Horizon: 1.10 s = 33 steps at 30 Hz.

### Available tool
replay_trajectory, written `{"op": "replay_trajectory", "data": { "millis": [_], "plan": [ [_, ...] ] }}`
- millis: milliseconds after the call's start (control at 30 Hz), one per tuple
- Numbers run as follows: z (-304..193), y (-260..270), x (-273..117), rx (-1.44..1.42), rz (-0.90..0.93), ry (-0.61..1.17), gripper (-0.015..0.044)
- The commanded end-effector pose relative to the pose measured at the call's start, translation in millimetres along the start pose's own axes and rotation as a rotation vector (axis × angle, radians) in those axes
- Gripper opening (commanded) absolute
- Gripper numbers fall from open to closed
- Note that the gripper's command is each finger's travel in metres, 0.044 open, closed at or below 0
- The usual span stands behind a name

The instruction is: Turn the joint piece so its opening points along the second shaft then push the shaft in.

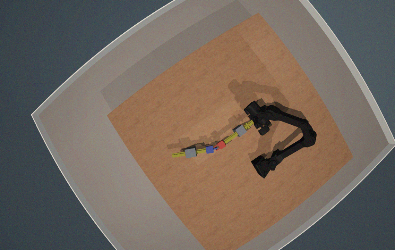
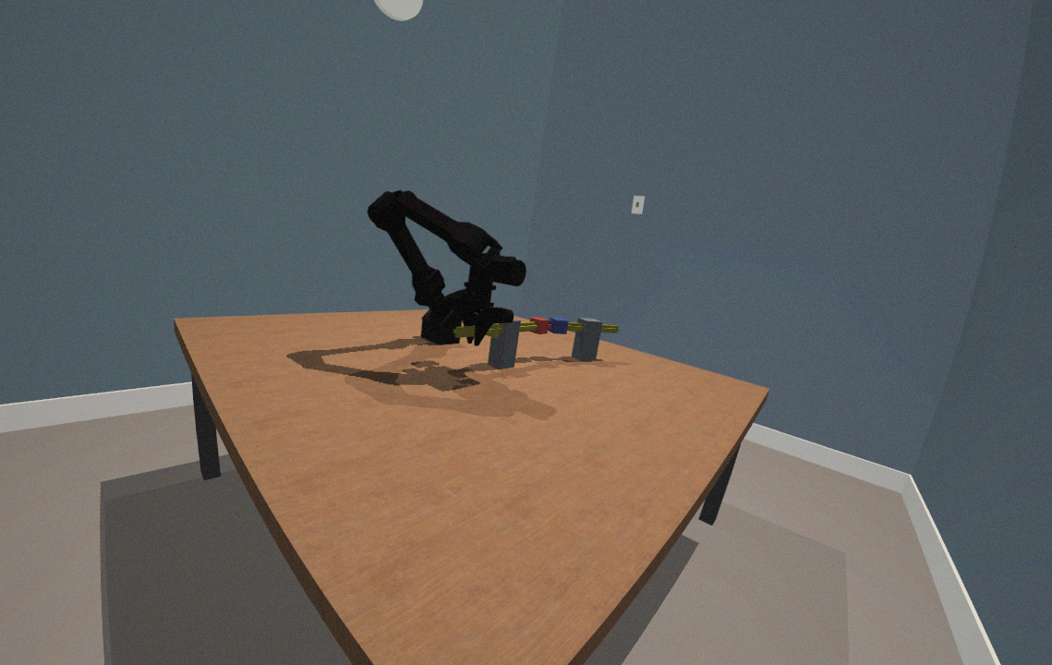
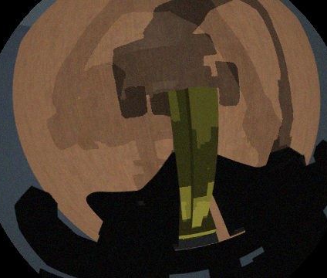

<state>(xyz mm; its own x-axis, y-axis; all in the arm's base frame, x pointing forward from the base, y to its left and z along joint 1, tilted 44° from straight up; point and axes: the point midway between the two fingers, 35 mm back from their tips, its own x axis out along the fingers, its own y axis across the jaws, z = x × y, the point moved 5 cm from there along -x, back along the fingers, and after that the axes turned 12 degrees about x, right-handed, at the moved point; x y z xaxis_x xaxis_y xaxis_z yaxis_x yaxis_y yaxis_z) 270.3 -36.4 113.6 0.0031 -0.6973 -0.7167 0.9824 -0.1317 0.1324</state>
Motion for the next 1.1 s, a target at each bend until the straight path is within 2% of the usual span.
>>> {"op": "replay_trajectory", "data": {
  "millis": [0,367,800,900,1067],
  "plan": [
    [-9,-2,1,0.0,-0.003,0.001,0.0],
    [-24,-5,1,0.0,-0.004,0.001,0.0],
    [-20,-4,0,0.001,0.0,0.0,0.0],
    [-20,-4,0,0.001,0.0,0.0,0.0067],
    [-20,-4,0,0.001,0.0,0.0,0.0067]
  ]
}}
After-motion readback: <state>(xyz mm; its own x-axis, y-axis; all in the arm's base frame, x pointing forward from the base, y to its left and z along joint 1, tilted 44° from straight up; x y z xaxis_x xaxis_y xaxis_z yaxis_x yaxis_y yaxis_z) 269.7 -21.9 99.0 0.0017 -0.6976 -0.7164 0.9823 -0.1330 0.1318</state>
